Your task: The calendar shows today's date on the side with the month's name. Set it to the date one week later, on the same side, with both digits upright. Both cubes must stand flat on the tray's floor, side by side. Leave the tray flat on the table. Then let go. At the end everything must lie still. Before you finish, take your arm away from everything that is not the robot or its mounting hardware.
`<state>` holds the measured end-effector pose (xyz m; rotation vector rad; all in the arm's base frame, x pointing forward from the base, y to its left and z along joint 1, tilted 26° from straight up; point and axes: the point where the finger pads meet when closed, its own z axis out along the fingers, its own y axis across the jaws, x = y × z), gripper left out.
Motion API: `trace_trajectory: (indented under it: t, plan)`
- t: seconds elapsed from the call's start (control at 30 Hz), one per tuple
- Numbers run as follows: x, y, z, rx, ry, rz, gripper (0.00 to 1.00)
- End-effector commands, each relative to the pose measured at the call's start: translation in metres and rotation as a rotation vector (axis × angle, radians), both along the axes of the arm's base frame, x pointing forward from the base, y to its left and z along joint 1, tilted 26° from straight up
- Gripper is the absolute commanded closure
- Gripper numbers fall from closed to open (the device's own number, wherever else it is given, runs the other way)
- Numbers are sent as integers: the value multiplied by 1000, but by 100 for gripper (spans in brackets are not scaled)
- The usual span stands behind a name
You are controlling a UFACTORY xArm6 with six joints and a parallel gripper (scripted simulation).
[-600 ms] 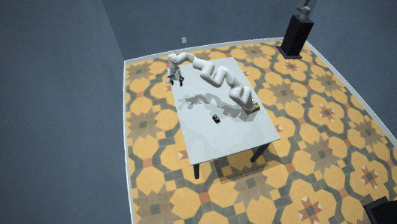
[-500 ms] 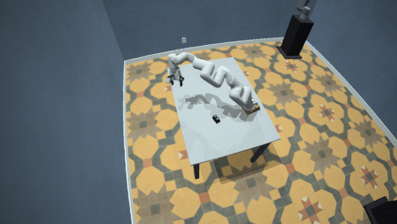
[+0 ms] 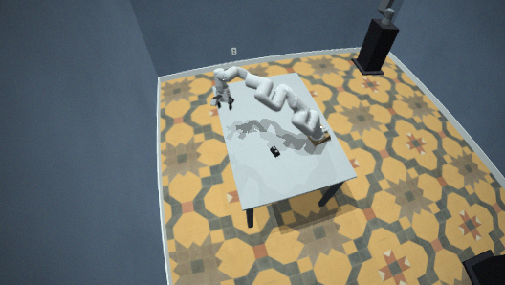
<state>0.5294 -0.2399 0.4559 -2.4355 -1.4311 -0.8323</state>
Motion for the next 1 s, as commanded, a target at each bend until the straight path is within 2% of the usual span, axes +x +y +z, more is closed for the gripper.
trace_trajectory:
  t: [0.0, 0.17, 0.4, 0.5, 0.57, 0.73, 0.77, 0.97]
  plan:
    - [0, 0, 2, -4, -5, 1, 0]
    - [-1, 14, 5, -39, -25, 53, 0]
    - [-14, 72, 11, -181, -106, 278, 0]
    - [-14, 72, 11, -183, -107, 281, 0]
    - [-26, 101, 10, -257, -149, 403, 0]
    - [-33, 116, 8, -298, -173, 472, 0]
    - [-42, 131, 6, -340, -197, 546, 0]
    - [-63, 162, -2, -431, -250, 707, 0]
